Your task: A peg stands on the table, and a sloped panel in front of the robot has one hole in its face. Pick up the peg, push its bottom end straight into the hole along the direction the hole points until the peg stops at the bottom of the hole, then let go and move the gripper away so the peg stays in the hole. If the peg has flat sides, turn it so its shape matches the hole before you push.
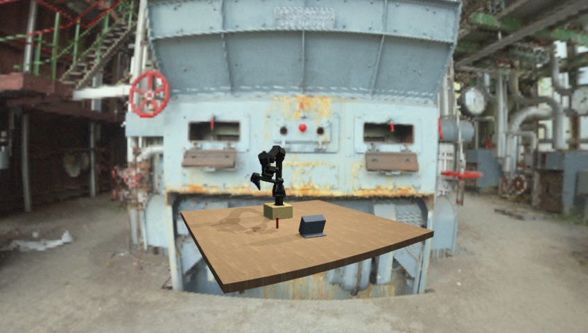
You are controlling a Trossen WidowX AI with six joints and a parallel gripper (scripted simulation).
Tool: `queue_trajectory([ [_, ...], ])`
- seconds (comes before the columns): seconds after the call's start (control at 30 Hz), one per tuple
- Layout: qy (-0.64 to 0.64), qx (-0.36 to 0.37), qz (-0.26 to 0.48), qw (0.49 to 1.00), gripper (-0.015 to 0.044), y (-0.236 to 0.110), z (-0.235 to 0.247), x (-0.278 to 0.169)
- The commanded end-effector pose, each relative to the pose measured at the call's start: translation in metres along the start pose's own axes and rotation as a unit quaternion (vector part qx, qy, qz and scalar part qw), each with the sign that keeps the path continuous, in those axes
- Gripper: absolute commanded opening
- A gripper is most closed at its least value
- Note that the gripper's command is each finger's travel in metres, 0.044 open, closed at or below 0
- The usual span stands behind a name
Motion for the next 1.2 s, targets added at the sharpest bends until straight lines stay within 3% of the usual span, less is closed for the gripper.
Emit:
queue_trajectory([
  [0.0,-0.041,0.016,0.027,0.999,0.0440,0.008,0.008,-0.005],
  [0.6,-0.263,0.131,0.138,0.946,0.0440,0.038,0.051,-0.033],
  [1.17,-0.462,0.272,0.198,0.821,0.0440,0.051,0.090,-0.063],
])
Point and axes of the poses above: the point midway between the two fingers, 35 mm back from their tips, its own y axis out along the fingers, its own z axis across the jaws, x = y × z, the point moved 9 cm from there along -y, back along the fingers, and after that the axes turned 5 degrees about -y, right-handed, at the moved point
